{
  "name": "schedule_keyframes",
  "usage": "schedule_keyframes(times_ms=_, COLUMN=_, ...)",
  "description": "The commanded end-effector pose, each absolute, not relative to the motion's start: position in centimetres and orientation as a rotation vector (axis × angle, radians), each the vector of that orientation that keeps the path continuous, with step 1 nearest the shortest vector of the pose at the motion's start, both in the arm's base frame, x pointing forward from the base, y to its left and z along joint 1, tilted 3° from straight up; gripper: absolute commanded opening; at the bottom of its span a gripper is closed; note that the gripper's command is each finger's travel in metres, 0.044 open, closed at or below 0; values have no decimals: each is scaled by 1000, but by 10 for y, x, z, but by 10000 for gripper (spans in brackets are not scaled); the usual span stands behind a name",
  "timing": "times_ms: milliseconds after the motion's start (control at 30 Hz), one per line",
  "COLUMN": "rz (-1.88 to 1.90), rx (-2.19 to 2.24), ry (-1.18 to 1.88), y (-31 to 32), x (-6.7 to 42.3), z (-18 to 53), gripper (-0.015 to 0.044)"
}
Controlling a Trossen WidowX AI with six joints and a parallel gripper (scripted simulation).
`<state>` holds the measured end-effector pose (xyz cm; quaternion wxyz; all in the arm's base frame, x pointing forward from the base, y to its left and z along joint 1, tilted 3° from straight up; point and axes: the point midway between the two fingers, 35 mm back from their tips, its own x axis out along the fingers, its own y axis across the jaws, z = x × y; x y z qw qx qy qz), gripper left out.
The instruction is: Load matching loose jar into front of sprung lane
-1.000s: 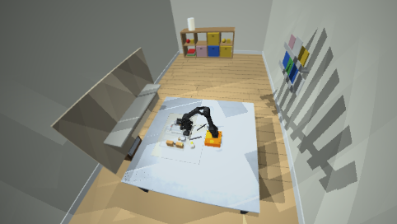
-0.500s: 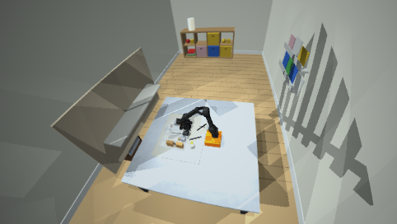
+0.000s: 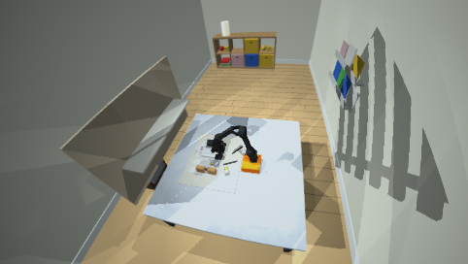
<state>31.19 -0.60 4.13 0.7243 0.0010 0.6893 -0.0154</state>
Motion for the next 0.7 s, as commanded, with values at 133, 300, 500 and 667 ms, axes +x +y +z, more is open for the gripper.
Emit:
schedule_keyframes(times_ms=133, rz=-36, rx=4, ry=1496, y=-6, x=323, z=44, gripper=0)
schedule_keyframes(times_ms=300, rz=-36, rx=4, ry=1496, y=-6, x=325, z=44, gripper=0)
schedule_keyframes(times_ms=500, rz=-36, rx=4, ry=1496, y=-6, x=327, z=45, gripper=0)
schedule_keyframes(times_ms=667, rz=-36, rx=4, ry=1495, y=-6, x=328, z=45, gripper=0)
